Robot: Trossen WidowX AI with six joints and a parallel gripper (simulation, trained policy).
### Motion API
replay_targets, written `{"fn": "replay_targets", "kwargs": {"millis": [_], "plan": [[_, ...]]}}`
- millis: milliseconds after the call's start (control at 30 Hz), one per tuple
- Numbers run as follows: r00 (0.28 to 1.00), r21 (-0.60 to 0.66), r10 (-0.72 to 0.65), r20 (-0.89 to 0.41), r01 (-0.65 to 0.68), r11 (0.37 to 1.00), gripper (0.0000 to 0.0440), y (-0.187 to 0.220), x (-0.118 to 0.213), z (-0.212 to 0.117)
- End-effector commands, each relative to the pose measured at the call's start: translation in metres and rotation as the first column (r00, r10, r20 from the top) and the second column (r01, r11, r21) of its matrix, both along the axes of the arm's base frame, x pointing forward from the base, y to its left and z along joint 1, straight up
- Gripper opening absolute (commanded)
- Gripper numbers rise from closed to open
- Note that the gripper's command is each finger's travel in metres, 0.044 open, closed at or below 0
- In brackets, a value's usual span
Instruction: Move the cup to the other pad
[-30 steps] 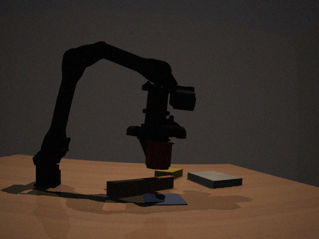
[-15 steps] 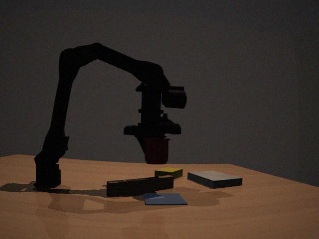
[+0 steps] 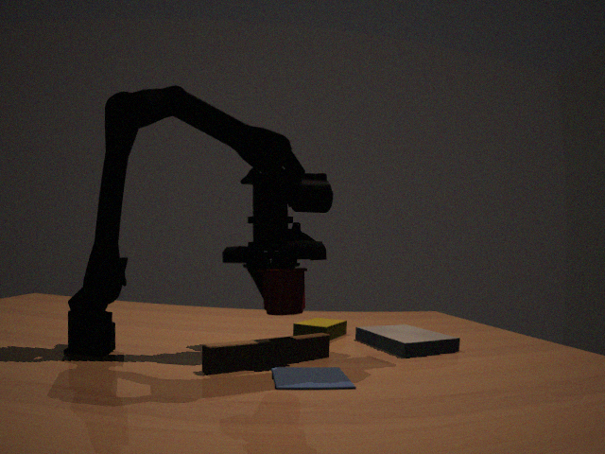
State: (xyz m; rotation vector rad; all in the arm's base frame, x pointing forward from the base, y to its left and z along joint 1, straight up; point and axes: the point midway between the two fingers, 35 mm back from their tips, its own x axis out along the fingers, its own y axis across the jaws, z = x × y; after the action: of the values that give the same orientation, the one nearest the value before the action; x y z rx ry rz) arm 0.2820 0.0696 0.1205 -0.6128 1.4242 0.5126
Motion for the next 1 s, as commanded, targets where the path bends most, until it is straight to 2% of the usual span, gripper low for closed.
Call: {"fn": "replay_targets", "kwargs": {"millis": [0, 667, 967], "plan": [[1.000, 0.003, 0.002, 0.015, -0.002, 1.000, 0.0000, 0.008, -0.007, -0.004], [0.999, -0.003, -0.036, 0.021, 0.036, 0.999, 0.0000, 0.014, -0.042, -0.048], [0.998, -0.011, -0.055, 0.022, 0.055, 0.998, 0.0020, 0.011, -0.054, -0.064]]}}
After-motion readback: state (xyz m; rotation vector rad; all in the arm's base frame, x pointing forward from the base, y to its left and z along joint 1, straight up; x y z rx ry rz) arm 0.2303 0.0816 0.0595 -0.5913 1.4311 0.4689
